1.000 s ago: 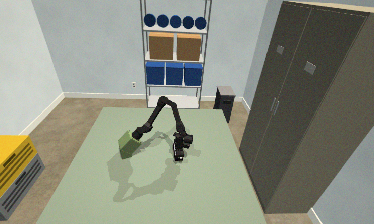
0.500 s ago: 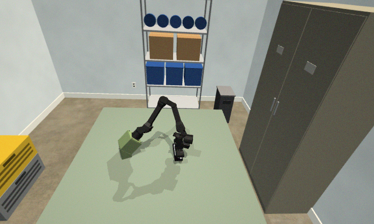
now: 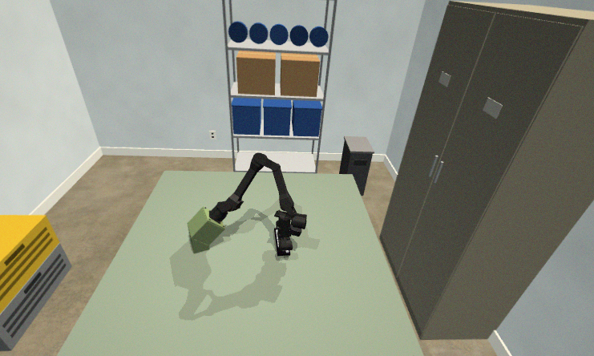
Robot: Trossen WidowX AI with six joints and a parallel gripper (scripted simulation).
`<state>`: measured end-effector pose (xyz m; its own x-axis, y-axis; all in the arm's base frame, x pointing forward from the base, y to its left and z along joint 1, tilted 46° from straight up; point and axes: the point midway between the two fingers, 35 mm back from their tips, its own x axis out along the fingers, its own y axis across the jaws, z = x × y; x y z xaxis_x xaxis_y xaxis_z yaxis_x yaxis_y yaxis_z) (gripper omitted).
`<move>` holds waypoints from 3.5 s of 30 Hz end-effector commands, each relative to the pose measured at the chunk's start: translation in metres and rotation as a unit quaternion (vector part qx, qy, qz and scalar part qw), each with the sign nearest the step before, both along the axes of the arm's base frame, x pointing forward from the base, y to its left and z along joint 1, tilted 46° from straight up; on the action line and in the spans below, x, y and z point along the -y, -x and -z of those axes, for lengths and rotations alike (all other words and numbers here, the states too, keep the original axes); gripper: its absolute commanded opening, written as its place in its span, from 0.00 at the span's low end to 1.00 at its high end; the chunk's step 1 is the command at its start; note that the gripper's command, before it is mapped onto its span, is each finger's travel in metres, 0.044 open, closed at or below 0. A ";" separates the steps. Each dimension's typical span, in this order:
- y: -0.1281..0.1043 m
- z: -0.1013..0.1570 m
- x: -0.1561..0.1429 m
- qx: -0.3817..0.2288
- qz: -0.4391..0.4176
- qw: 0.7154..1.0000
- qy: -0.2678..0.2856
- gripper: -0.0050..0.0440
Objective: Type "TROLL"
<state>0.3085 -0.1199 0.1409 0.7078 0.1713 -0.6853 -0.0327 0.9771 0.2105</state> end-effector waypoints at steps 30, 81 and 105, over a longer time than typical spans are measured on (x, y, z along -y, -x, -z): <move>0.025 -0.022 0.006 -0.003 0.002 1.000 0.000 0.10; 0.001 0.001 0.001 -0.003 0.002 1.000 0.000 0.10; 0.001 0.002 0.000 -0.003 0.002 1.000 0.000 0.10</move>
<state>0.3084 -0.1199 0.1409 0.7079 0.1716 -0.6852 -0.0331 0.9770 0.2105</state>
